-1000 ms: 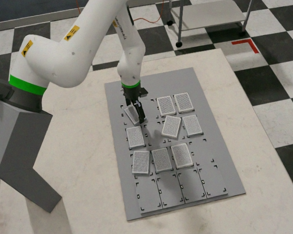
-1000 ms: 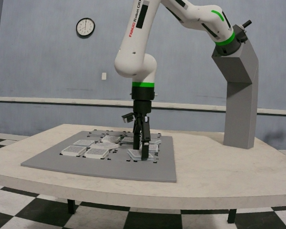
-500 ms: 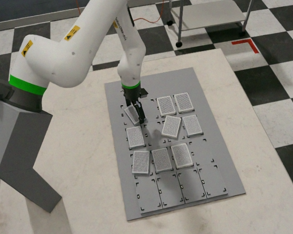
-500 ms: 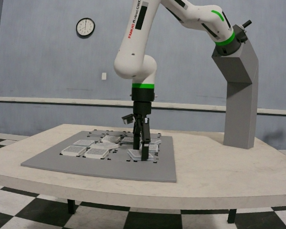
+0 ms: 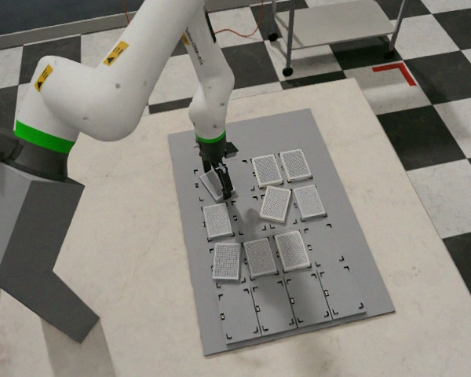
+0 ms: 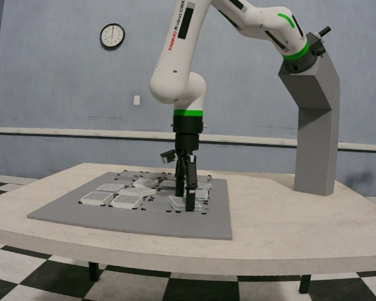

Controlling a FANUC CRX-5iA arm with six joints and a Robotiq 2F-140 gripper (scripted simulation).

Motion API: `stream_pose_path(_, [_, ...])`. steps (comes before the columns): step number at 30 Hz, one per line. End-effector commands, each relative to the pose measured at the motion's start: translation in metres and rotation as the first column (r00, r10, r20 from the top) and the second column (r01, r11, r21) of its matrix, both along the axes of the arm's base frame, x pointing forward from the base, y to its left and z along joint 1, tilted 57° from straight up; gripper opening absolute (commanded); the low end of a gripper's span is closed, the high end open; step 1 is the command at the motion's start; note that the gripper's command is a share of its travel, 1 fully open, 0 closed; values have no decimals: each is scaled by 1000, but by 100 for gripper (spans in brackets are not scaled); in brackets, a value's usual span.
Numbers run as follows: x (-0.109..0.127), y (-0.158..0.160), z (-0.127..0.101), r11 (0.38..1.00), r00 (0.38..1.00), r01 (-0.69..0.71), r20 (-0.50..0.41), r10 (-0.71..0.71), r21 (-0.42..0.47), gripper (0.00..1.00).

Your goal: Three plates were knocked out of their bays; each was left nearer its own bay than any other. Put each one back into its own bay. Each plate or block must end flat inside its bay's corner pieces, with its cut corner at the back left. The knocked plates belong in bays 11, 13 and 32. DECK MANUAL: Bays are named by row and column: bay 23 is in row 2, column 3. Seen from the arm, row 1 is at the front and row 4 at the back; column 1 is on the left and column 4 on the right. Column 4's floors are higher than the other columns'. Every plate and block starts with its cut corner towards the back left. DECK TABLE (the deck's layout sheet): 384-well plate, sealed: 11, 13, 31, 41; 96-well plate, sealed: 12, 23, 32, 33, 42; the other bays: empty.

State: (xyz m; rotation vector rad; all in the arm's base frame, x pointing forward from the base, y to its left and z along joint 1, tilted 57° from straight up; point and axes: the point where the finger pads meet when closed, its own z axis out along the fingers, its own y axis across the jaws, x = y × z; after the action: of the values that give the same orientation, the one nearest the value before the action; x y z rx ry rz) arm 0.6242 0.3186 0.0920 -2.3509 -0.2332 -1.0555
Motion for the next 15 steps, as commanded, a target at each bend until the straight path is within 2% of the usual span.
stream_pose_path(1, [0, 0, 1, 1000, 1000, 0, 1, 0, 0, 93])
stream_pose_path(15, [0, 0, 1, 1000, 1000, 0, 1, 0, 0, 90])
